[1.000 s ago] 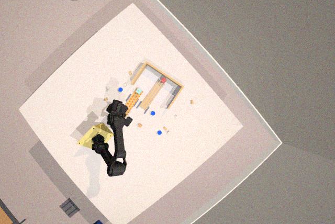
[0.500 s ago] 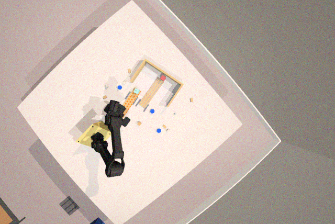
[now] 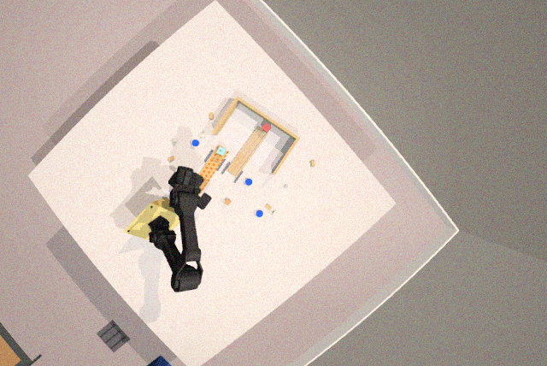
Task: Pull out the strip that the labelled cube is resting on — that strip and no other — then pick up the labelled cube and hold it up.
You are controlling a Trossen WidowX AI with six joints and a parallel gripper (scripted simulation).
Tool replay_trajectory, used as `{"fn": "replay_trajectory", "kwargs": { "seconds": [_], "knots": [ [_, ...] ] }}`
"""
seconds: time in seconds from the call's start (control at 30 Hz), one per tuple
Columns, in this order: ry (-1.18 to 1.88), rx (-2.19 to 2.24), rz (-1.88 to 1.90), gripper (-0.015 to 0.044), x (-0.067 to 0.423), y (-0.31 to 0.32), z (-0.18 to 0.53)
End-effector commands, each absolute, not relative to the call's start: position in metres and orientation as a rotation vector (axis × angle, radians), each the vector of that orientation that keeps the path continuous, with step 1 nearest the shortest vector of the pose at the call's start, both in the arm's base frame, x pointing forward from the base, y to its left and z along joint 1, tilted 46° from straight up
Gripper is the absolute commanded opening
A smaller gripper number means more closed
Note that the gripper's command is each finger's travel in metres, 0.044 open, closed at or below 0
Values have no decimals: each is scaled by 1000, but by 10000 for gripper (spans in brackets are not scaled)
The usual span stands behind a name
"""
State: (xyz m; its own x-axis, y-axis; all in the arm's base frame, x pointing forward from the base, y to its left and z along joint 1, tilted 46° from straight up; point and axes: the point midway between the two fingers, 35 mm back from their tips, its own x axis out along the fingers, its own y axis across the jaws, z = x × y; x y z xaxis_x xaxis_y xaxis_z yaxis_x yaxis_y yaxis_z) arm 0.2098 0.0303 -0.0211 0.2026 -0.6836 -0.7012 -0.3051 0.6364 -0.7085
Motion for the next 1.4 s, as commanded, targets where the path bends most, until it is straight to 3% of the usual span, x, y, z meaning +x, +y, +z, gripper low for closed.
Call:
{"fn": "replay_trajectory", "kwargs": {
  "seconds": [0.0,0.87,1.03,1.27,1.37],
  "knots": [
    [1423,-917,-332,0,200,22,-24],
    [1423,-917,-332,0,200,22,-24],
    [1421,-915,-329,0,203,58,6],
    [1423,-915,-330,0,202,59,8],
    [1446,-987,-269,79,214,62,6]
  ]
}}
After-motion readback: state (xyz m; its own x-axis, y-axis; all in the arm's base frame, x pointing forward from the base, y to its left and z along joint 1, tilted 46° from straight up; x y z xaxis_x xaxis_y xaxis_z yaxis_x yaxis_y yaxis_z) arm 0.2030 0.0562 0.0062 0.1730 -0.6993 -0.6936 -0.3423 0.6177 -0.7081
